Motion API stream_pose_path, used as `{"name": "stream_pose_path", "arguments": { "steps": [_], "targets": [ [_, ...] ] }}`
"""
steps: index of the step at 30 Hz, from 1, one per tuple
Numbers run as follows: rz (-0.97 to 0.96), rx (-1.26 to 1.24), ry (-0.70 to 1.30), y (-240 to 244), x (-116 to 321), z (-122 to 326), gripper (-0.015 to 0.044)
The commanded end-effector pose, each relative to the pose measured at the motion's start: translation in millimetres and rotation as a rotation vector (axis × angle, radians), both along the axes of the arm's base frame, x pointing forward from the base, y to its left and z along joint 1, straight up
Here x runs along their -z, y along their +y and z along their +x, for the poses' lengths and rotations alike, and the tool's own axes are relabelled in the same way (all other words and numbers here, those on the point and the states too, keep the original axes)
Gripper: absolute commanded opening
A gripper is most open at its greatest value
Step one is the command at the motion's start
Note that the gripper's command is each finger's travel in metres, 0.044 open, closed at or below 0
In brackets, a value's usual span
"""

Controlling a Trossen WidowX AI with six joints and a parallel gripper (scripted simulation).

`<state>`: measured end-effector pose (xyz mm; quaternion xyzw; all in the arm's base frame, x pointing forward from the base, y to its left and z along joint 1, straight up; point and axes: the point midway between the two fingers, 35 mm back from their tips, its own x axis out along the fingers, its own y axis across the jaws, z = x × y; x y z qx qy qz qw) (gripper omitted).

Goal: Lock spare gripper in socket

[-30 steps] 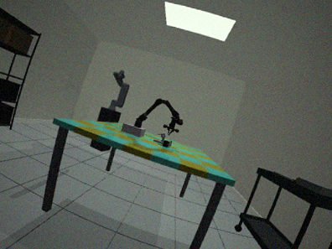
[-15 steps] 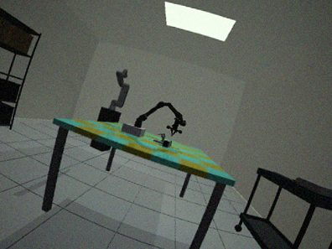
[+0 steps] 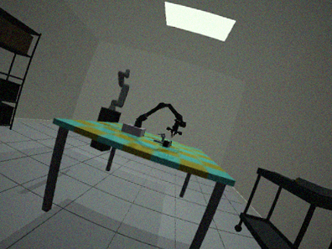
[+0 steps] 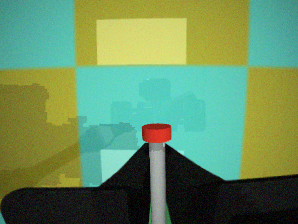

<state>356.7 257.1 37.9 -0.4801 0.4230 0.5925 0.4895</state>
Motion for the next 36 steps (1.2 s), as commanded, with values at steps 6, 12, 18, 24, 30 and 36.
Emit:
{"name": "stream_pose_path", "arguments": {
  "steps": [6,12,18,24,30,36],
  "targets": [
    [0.0,-0.006,0.0,0.6,12.8,0.9,0.0],
    [-0.002,-0.006,0.003,0.8,22.6,1.2,0.0],
    [-0.004,-0.006,0.005,0.9,32.3,1.5,0.0],
    [-0.005,-0.006,0.008,1.1,42.1,1.7,0.0],
    [-0.007,-0.006,0.01,1.2,51.7,1.9,0.0],
    [-0.007,-0.006,0.011,1.2,54.0,2.0,0.0]
  ]
}}
